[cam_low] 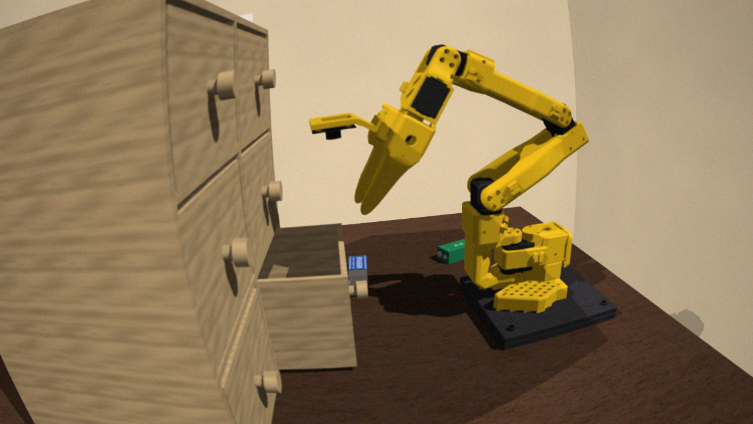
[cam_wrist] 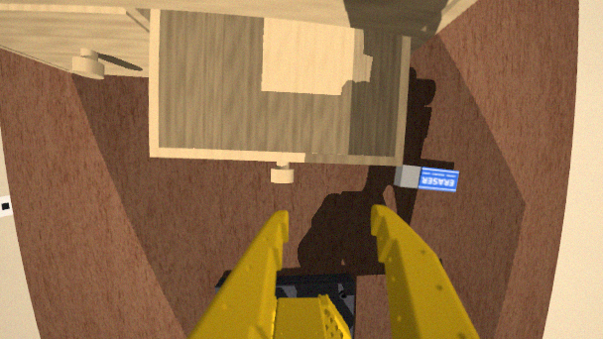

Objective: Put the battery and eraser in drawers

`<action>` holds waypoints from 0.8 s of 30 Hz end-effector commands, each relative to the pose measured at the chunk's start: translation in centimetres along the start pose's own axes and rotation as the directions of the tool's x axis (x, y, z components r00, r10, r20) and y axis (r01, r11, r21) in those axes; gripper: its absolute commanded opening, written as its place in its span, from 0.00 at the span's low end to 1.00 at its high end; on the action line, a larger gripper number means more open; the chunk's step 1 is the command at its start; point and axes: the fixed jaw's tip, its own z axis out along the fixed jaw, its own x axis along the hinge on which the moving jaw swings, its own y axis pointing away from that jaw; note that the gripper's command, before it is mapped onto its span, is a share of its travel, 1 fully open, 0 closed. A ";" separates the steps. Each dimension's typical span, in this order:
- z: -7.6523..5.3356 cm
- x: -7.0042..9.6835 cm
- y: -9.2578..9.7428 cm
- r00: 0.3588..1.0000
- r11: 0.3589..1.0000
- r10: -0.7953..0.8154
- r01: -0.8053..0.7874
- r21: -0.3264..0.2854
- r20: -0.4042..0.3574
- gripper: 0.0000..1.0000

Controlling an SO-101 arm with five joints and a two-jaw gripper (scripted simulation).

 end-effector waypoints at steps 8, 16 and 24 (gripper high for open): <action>0.0 0.1 -0.1 1.000 1.000 0.019 -0.019 0.004 -0.010 0.21; 0.0 0.1 -0.1 1.000 1.000 0.019 -0.019 0.004 -0.010 0.21; -4.0 -2.7 -0.5 0.979 0.999 0.033 -0.037 0.018 0.203 0.22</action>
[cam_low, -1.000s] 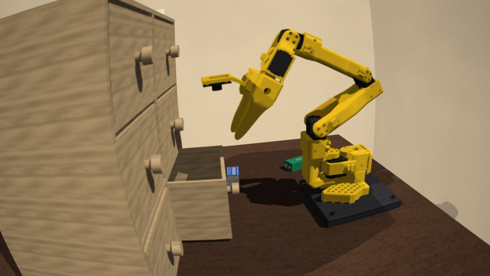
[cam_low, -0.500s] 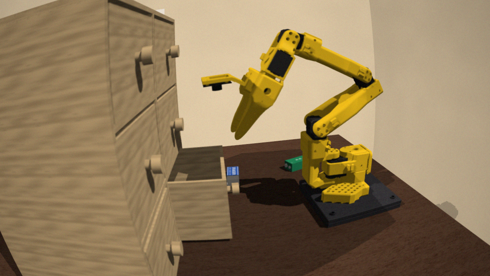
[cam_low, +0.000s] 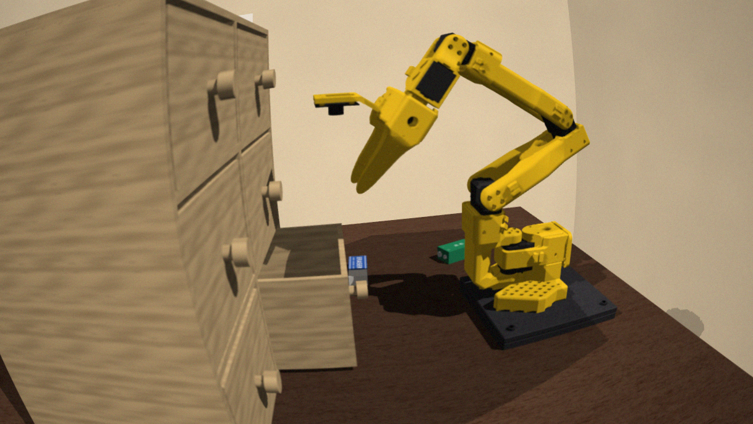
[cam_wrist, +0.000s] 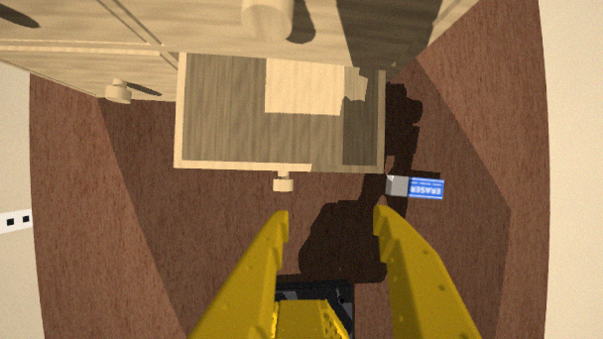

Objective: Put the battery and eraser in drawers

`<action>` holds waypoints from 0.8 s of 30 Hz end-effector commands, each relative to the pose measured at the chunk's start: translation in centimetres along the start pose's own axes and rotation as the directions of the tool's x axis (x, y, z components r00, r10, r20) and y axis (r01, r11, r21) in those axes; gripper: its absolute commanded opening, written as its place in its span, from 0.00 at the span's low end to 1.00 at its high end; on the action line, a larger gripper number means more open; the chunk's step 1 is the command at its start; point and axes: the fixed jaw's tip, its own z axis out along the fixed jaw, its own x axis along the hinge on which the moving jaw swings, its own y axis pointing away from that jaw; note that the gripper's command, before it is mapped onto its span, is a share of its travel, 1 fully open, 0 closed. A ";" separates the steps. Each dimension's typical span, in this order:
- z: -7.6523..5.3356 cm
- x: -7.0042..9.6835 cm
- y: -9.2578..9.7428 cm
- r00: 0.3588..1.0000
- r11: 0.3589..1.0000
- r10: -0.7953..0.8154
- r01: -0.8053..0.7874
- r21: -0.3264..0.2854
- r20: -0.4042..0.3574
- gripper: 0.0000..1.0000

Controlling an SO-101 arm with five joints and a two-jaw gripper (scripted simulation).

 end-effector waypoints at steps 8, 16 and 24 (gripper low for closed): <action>-9.4 -4.2 -0.7 0.894 0.998 0.036 -0.056 0.030 0.447 0.24; -11.5 -4.3 -0.7 0.847 0.997 0.037 -0.064 0.033 0.531 0.25; -11.5 -4.3 -0.7 0.847 0.997 0.037 -0.064 0.033 0.531 0.27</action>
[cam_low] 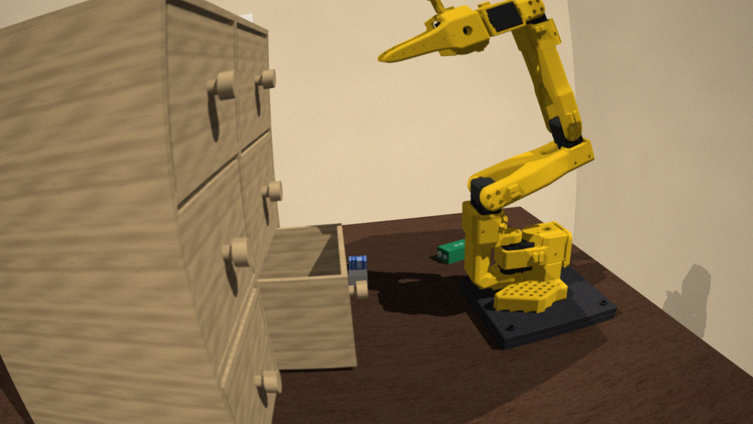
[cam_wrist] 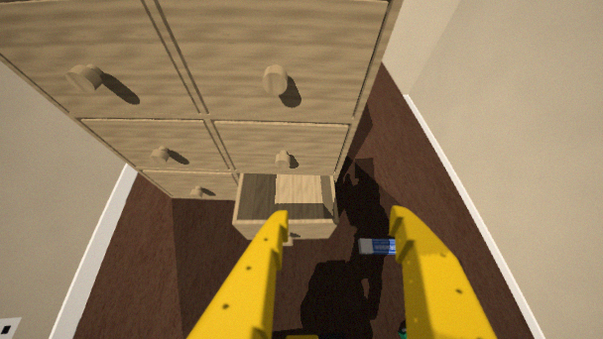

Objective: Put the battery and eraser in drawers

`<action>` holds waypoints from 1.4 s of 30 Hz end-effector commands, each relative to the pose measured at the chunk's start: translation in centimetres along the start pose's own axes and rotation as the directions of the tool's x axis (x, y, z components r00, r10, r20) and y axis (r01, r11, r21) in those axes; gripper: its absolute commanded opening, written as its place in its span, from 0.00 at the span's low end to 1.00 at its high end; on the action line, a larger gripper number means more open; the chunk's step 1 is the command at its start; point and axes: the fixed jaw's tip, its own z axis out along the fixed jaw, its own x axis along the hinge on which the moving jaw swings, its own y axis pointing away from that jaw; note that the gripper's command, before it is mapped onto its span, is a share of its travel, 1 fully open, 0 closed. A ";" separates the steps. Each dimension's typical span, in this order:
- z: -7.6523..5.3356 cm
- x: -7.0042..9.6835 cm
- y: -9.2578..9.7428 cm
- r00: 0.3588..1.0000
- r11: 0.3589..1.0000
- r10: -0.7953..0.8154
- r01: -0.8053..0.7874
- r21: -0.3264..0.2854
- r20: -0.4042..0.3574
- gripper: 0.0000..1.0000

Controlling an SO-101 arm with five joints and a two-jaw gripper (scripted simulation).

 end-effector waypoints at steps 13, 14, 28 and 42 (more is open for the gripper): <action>-0.2 0.2 -3.3 0.994 0.962 0.113 -0.109 0.249 -0.003 0.27; -0.3 0.3 -3.7 0.992 0.953 0.125 -0.120 0.278 -0.001 0.27; -2.1 1.2 -8.0 0.964 0.764 0.260 -0.243 0.597 0.059 0.27; -1.6 1.6 -8.8 0.973 0.769 0.230 -0.163 0.619 -0.029 0.27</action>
